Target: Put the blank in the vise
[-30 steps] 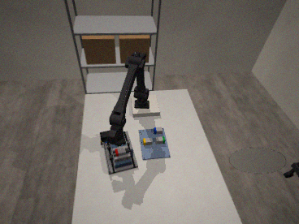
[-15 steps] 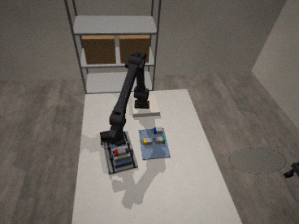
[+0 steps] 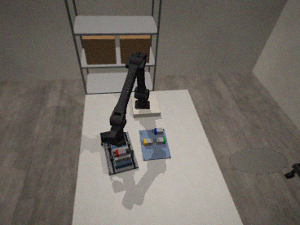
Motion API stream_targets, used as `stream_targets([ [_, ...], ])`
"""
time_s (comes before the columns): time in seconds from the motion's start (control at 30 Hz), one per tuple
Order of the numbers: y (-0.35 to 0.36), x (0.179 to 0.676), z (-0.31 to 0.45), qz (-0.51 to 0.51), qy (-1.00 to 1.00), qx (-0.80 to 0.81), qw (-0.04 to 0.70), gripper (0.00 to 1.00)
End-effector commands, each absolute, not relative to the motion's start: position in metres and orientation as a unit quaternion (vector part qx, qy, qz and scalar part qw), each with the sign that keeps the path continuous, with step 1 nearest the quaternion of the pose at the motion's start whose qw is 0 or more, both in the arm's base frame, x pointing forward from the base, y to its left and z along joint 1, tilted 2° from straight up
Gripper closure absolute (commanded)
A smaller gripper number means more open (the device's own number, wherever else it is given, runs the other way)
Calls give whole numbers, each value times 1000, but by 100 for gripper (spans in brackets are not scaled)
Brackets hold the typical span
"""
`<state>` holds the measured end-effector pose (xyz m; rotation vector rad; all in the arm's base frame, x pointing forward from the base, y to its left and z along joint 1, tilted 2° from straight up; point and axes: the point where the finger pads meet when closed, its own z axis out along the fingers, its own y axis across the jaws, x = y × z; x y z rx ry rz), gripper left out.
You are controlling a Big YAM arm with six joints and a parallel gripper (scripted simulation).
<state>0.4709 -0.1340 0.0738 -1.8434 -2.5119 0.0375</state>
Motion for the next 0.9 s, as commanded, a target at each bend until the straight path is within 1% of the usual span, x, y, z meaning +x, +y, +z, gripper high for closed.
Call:
stream_targets([
  [0.0,-140,477,74,10,-803,-596,3,100],
  [0.87,-141,478,64,11,-803,-596,3,100],
])
